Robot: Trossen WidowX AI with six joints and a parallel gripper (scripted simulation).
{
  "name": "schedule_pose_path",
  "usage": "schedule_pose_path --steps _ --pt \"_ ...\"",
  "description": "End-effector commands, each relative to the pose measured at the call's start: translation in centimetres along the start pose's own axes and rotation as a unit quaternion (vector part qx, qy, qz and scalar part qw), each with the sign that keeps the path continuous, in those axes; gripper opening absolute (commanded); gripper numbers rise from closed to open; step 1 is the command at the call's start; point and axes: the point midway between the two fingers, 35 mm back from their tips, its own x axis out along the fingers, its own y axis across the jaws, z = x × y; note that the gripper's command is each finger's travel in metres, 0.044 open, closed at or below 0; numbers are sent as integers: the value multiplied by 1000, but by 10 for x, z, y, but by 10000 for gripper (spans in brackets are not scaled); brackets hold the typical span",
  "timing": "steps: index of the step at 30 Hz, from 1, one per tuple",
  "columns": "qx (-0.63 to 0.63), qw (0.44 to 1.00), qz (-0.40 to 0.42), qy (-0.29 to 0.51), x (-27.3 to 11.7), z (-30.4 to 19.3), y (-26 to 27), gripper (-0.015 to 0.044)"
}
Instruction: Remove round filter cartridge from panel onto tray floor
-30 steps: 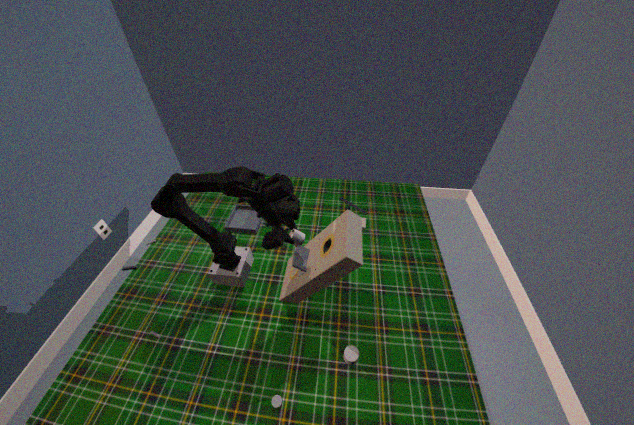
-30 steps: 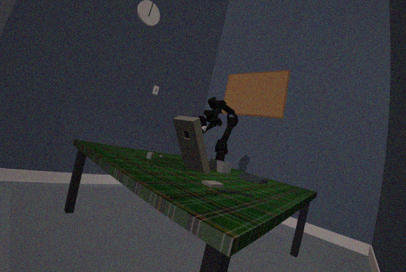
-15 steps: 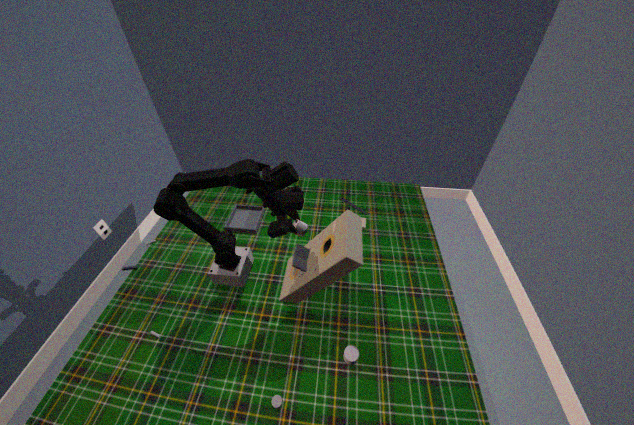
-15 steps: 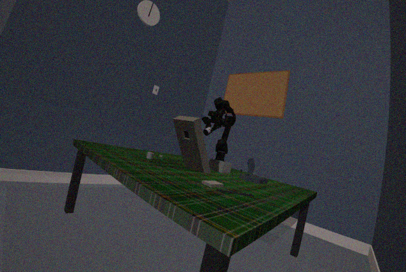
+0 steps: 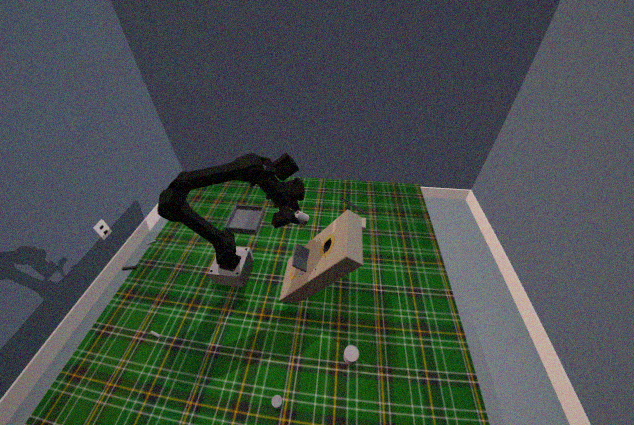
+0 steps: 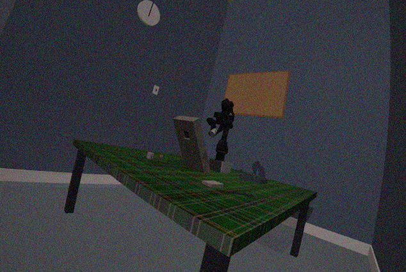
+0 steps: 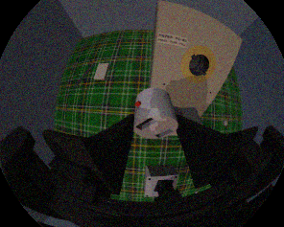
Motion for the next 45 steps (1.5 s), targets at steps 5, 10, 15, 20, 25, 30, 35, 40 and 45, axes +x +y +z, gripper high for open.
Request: schedule_pose_path --steps 5,10,15,20,25,30,35,40,45 --pt "-93 994 55 -1 -8 -12 38 0" --pt "-154 984 91 -1 -15 -23 62 0" --pt "-214 969 125 -2 -22 -37 84 0" --pt "-273 949 159 -2 -30 -53 106 0" --pt "-330 924 193 -3 -40 -71 126 0" --pt "-386 894 226 -5 -50 -91 143 0" --pt "-437 862 256 -6 -61 -111 158 0" --pt "-444 857 260 -7 -62 -113 160 0" --pt "-467 841 274 -7 -57 -132 171 0"
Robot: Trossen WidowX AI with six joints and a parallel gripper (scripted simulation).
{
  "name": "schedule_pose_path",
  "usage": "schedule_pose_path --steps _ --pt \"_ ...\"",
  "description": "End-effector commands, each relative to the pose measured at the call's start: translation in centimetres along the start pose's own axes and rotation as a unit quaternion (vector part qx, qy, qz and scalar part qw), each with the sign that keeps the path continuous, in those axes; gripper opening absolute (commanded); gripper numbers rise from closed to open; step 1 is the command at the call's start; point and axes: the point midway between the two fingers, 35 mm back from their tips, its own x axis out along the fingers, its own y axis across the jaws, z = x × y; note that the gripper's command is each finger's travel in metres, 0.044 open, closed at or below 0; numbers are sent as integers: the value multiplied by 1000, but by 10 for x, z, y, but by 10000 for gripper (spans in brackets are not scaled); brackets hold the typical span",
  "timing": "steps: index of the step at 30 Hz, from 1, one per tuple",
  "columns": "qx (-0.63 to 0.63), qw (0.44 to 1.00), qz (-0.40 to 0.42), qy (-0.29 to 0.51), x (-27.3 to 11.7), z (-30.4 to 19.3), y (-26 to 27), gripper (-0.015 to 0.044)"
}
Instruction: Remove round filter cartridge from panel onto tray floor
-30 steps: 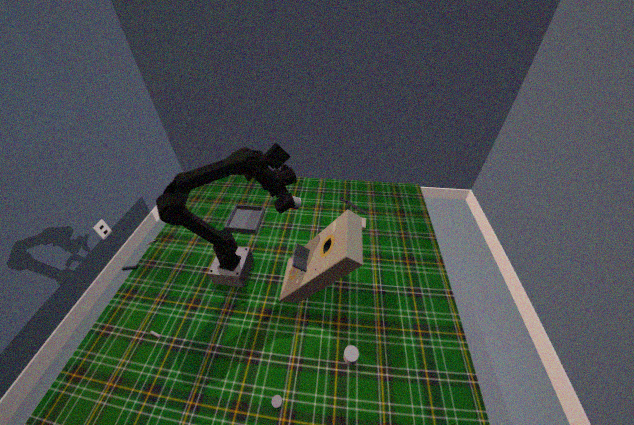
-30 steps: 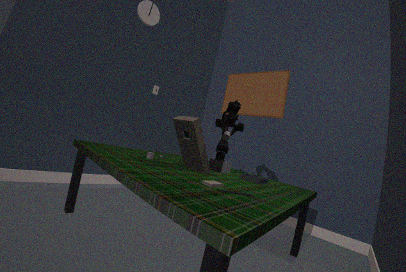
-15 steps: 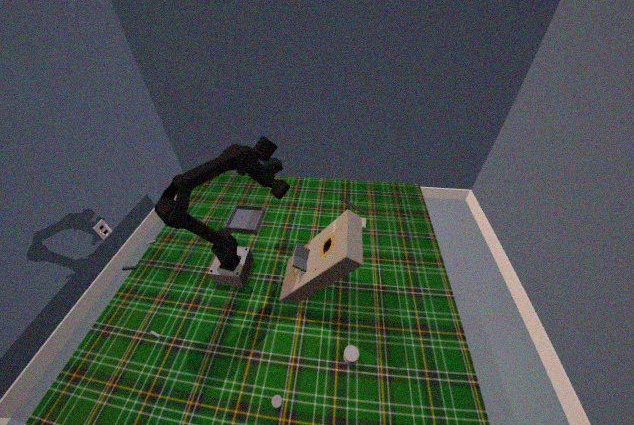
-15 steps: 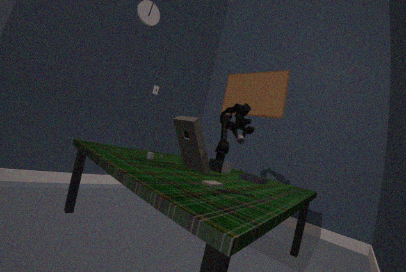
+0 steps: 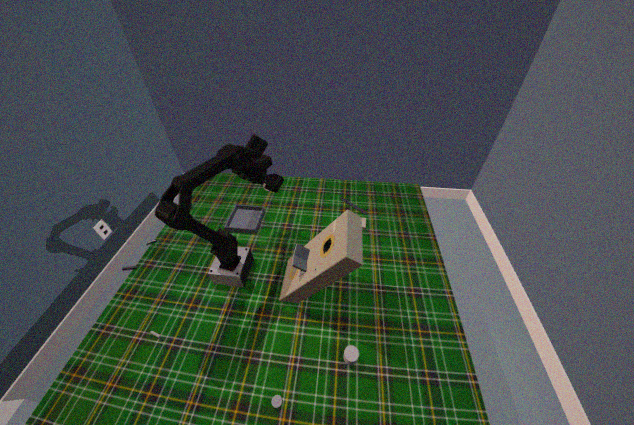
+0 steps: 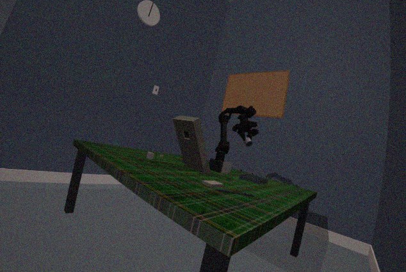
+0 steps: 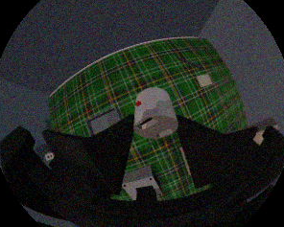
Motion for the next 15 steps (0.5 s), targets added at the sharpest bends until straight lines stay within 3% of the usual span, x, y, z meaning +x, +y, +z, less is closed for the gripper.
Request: schedule_pose_path --steps 1,15 --pt "-29 999 17 -1 12 -4 17 0" --pt "-128 988 82 0 55 -39 84 0"
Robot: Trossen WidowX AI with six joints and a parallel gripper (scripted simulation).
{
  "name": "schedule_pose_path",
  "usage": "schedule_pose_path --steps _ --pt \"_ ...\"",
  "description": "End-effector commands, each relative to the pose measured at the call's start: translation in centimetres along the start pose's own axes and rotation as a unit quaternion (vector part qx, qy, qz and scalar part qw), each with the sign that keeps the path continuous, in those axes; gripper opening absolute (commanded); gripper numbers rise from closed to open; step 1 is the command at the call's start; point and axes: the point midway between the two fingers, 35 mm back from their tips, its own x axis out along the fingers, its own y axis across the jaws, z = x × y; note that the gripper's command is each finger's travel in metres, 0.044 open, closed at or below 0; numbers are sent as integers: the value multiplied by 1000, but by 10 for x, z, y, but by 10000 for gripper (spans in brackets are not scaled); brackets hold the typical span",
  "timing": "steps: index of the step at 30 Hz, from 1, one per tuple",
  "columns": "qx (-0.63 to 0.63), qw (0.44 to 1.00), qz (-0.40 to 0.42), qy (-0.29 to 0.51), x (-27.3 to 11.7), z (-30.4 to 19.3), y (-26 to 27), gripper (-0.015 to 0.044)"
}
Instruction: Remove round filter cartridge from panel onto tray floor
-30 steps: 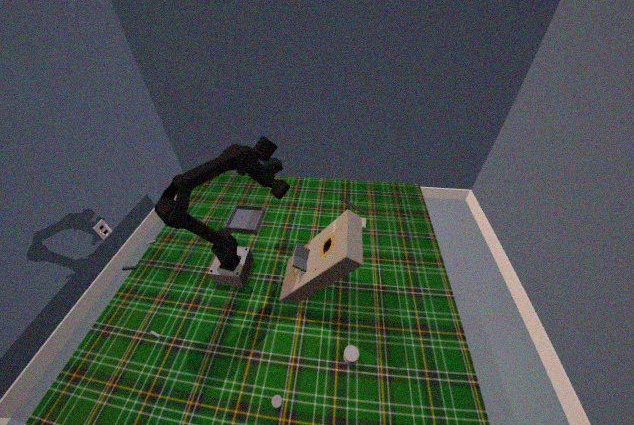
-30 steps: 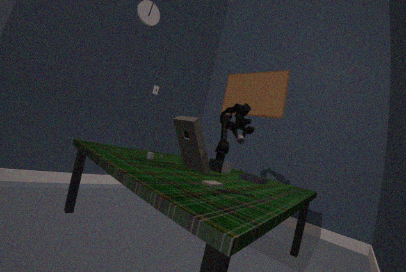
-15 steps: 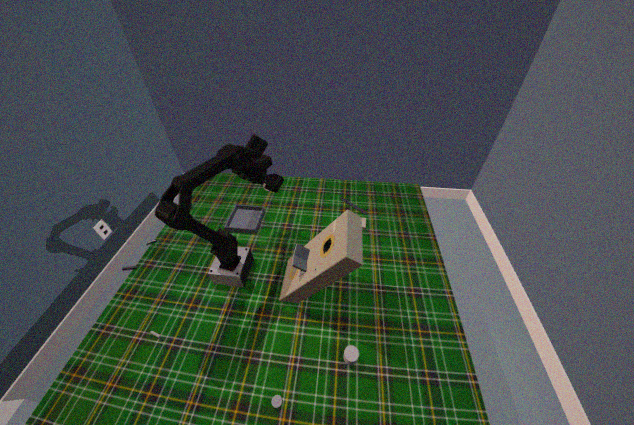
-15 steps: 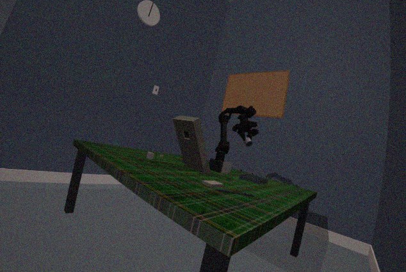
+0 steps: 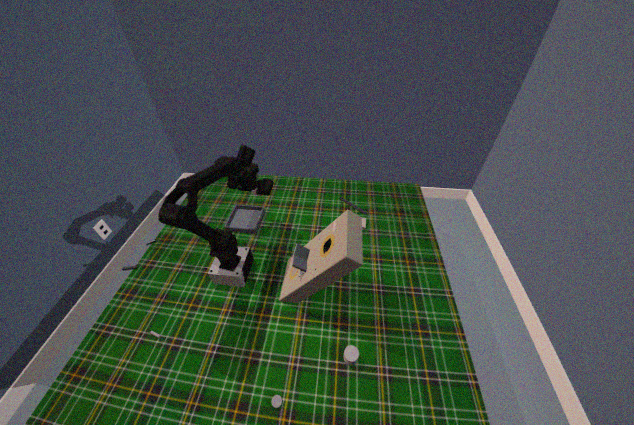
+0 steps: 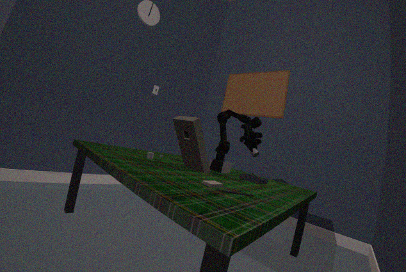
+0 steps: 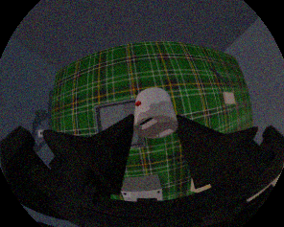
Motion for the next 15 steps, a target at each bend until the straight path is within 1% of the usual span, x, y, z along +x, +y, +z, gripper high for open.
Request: schedule_pose_path --steps 1,15 --pt "-27 999 19 -2 12 -7 18 0" --pt "-136 988 79 -1 53 -54 80 0"
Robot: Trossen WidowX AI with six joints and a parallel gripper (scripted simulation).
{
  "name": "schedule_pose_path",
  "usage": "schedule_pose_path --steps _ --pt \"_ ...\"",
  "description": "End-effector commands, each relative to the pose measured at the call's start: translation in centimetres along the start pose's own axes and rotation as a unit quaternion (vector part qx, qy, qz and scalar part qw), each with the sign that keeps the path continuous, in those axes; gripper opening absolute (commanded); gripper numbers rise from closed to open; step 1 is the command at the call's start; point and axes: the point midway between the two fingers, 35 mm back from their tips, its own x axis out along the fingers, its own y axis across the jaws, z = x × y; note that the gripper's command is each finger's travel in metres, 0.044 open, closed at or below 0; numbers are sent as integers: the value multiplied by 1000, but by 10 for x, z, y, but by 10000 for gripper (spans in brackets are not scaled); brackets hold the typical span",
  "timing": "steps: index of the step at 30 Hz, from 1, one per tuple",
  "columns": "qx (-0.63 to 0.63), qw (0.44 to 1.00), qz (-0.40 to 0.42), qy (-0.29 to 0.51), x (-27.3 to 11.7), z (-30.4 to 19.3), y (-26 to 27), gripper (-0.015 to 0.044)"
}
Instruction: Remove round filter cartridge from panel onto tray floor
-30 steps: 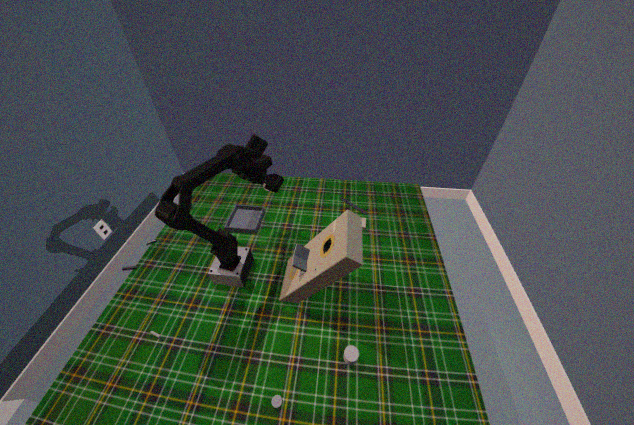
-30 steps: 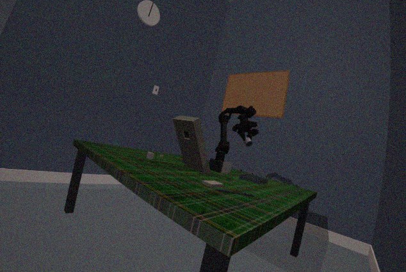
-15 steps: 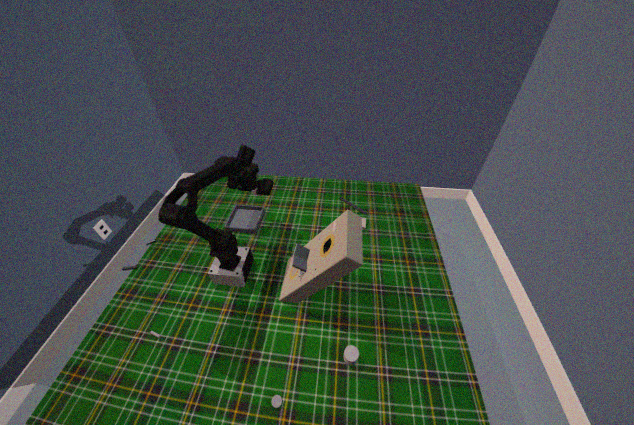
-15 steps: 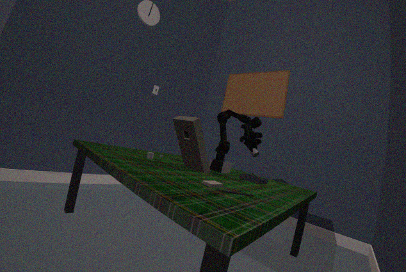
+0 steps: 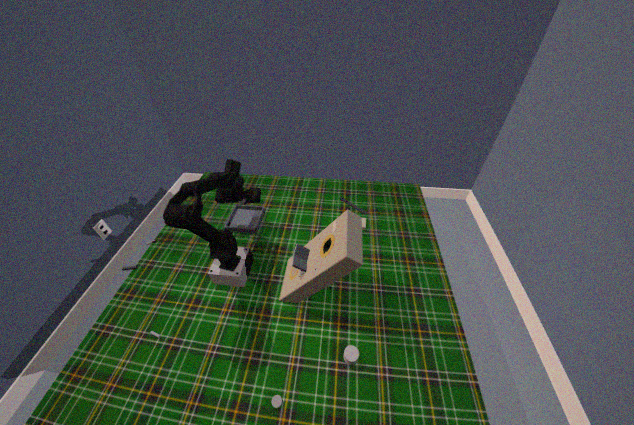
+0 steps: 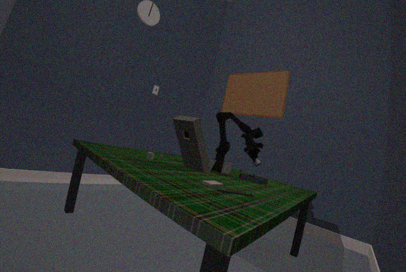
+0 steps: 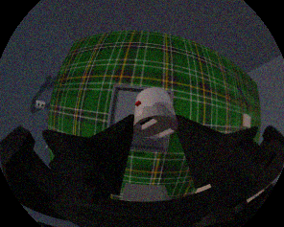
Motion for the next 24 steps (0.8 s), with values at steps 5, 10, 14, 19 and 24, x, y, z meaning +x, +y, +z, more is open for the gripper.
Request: schedule_pose_path --steps 5,10,14,19,24 --pt "-28 999 18 -4 13 -10 19 0" --pt "-28 999 18 -4 33 -17 19 0" --pt "-28 999 18 -4 50 -26 19 0" --pt "-27 999 18 -4 69 -40 19 0" --pt "-27 999 18 -4 77 -47 19 0"
